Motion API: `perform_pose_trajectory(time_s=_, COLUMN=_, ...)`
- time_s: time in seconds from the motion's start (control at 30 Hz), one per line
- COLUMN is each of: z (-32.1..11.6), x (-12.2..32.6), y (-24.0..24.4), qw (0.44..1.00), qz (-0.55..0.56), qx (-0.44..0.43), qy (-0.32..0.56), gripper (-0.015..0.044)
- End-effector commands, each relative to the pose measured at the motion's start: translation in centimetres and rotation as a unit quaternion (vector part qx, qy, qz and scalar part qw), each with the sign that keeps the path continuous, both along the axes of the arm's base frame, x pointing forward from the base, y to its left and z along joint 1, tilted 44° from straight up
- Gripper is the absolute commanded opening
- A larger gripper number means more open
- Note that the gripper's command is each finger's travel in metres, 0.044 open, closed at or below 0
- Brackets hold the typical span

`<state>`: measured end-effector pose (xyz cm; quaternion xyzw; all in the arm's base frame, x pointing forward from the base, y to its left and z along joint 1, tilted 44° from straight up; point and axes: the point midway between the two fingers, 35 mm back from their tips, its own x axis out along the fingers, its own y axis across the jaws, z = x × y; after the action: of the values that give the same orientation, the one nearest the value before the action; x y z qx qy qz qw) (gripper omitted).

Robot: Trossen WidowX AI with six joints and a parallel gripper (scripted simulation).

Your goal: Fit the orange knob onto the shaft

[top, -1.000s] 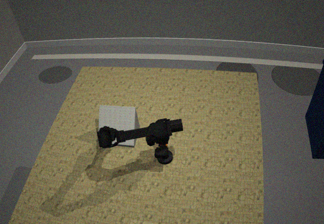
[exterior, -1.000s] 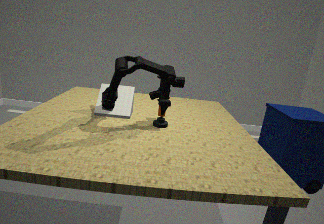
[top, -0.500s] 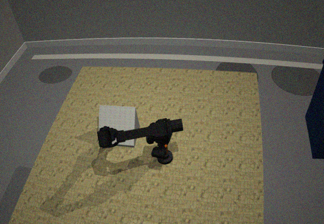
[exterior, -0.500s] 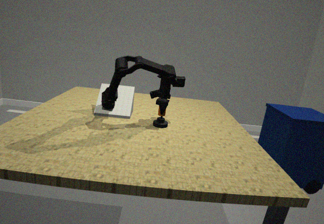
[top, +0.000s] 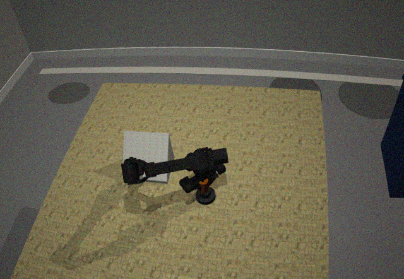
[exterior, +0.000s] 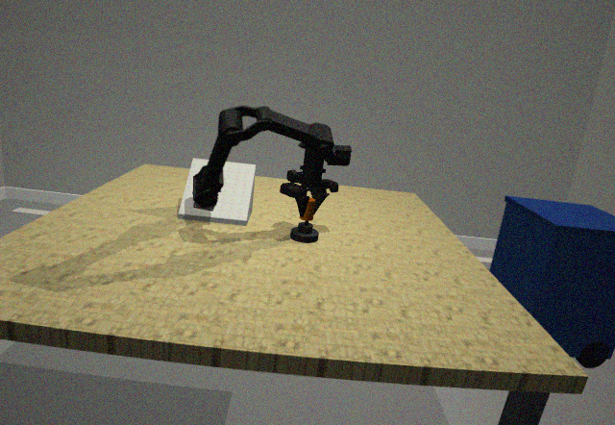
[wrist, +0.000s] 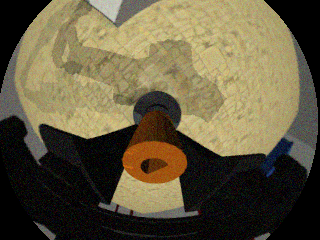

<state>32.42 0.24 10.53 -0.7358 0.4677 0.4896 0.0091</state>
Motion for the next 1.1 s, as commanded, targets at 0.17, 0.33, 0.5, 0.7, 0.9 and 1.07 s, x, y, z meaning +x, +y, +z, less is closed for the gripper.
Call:
perform_pose_trajectory(time_s=0.17, z=0.08, x=0.03, y=-0.19, qw=0.891, qz=-0.328, qx=0.038, qy=-0.31, gripper=0.0)
perform_pose_trajectory(time_s=0.33, z=0.28, x=0.04, y=-0.19, qw=0.799, qz=-0.436, qx=0.05, qy=-0.411, gripper=0.0)
perform_pose_trajectory(time_s=0.5, z=0.5, x=0.05, y=-0.17, qw=0.711, qz=-0.511, qx=0.059, qy=-0.48, gripper=0.0)
perform_pose_trajectory(time_s=0.7, z=0.69, x=0.02, y=-0.2, qw=0.604, qz=-0.579, qx=0.068, qy=-0.543, gripper=0.0)
perform_pose_trajectory(time_s=0.9, z=0.77, x=-0.08, y=-0.22, qw=0.486, qz=-0.635, qx=0.074, qy=-0.596, gripper=0.0)
perform_pose_trajectory(time_s=1.07, z=0.79, x=-0.26, y=-0.23, qw=0.381, qz=-0.672, qx=0.079, qy=-0.63, gripper=0.0)
